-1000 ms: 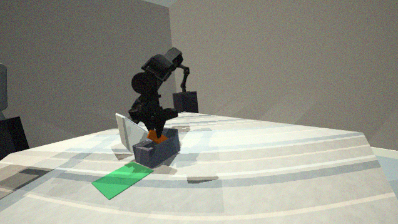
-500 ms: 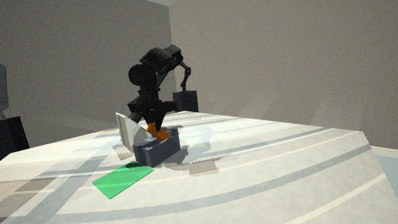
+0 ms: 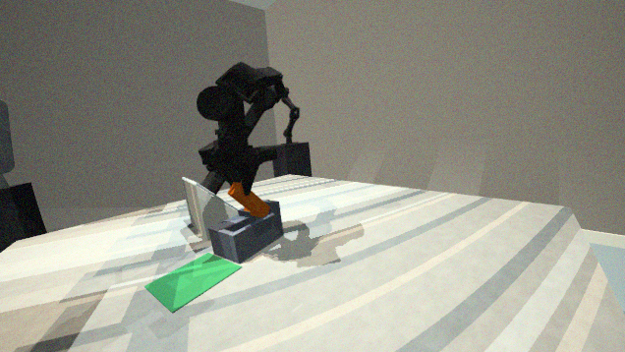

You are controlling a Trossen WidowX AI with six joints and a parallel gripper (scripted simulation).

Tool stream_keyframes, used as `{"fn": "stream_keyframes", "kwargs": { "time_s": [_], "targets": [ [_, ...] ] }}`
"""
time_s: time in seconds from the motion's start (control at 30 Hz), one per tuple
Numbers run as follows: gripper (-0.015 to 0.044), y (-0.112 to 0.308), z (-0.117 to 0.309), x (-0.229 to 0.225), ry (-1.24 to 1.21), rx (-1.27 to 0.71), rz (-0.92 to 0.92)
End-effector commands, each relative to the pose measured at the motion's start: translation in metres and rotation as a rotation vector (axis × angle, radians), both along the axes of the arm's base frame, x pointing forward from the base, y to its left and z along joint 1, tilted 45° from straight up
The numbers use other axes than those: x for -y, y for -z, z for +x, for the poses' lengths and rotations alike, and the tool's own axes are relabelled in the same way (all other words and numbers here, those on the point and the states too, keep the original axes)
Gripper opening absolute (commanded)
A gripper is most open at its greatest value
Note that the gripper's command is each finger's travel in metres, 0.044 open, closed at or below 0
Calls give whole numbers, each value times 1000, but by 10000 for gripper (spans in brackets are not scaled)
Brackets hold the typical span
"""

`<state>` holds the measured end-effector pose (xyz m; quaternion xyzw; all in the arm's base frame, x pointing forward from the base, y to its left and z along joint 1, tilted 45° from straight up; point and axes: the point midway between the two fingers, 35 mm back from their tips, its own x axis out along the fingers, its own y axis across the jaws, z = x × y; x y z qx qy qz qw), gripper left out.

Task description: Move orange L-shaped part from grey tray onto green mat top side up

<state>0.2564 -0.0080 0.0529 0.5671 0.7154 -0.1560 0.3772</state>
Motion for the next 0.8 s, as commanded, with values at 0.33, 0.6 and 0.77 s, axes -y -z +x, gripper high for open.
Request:
{"fn": "stream_keyframes", "kwargs": {
  "time_s": [0.33, 0.6, 0.77],
  "targets": [
    [0, -18, 3, 18, -1, 6, -4],
    [0, -22, 3, 22, -1, 6, -4],
    [0, -20, 5, 25, -1, 6, -5]
  ]
}}
